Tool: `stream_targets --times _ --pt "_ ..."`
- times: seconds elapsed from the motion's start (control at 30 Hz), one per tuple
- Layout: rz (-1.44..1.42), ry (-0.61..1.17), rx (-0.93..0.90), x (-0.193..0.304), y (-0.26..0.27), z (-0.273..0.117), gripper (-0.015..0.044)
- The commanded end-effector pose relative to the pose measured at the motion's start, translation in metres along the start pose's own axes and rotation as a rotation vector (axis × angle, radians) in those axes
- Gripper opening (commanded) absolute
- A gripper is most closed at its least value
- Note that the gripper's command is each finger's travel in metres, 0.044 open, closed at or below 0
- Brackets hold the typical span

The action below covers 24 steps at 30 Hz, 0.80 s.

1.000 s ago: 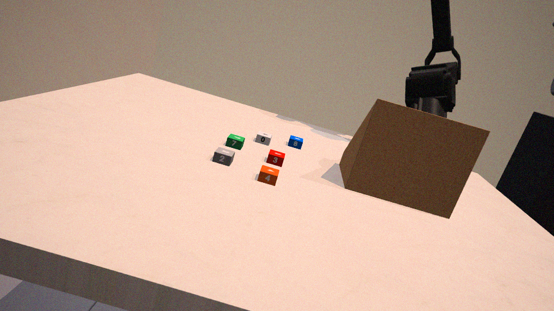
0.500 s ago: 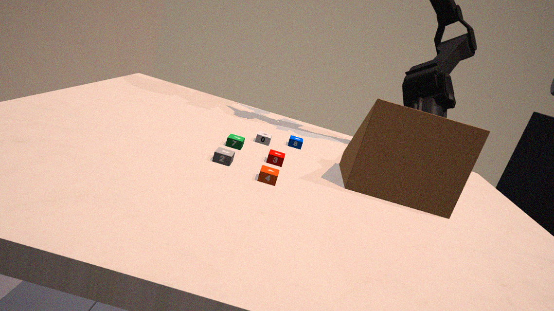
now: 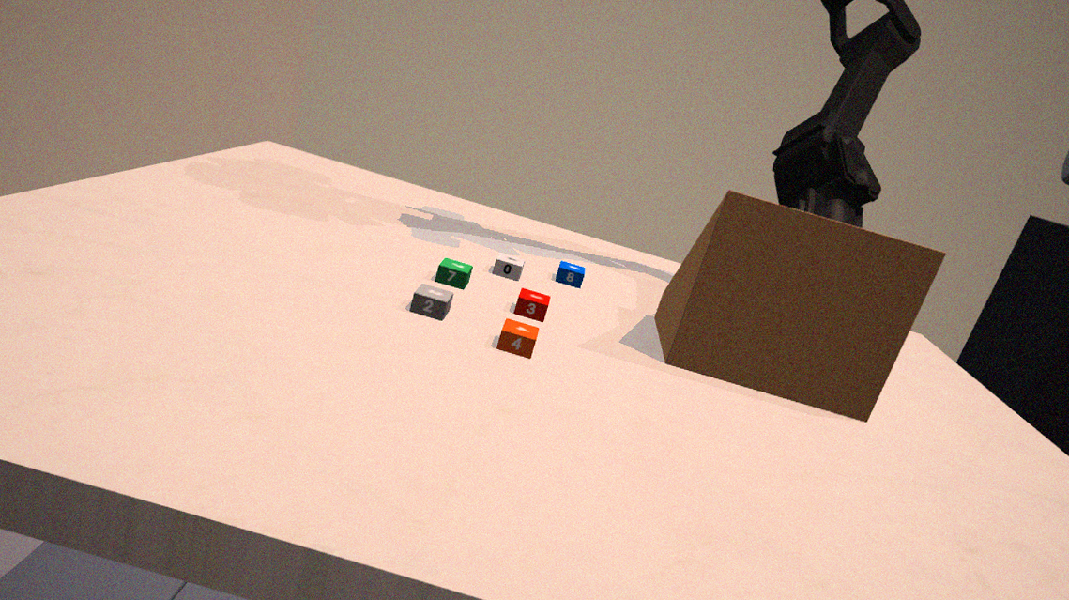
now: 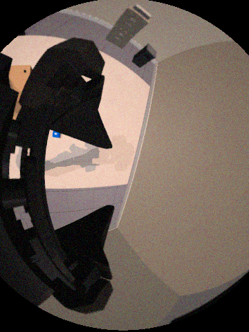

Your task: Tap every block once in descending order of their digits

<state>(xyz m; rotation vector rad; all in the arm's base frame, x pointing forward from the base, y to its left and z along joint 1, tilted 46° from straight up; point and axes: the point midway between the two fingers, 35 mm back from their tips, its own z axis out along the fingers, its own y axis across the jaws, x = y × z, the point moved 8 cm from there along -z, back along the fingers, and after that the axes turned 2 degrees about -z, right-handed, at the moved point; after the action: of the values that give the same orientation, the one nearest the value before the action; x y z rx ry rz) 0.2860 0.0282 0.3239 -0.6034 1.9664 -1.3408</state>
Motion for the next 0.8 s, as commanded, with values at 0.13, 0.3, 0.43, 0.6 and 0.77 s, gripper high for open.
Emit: stream_targets --times 0.13,0.3,0.43,0.6,0.77 --pt "0.100 0.412 -0.256 0.066 0.069 0.046 0.0400" --pt "0.180 0.724 -0.341 0.114 0.096 0.051 0.0400" --pt "0.219 0.904 -0.360 0.138 0.106 0.048 0.0400" --pt "0.219 0.904 -0.360 0.138 0.106 0.048 0.0400" --pt "0.219 0.904 -0.360 0.138 0.106 0.048 0.0400"
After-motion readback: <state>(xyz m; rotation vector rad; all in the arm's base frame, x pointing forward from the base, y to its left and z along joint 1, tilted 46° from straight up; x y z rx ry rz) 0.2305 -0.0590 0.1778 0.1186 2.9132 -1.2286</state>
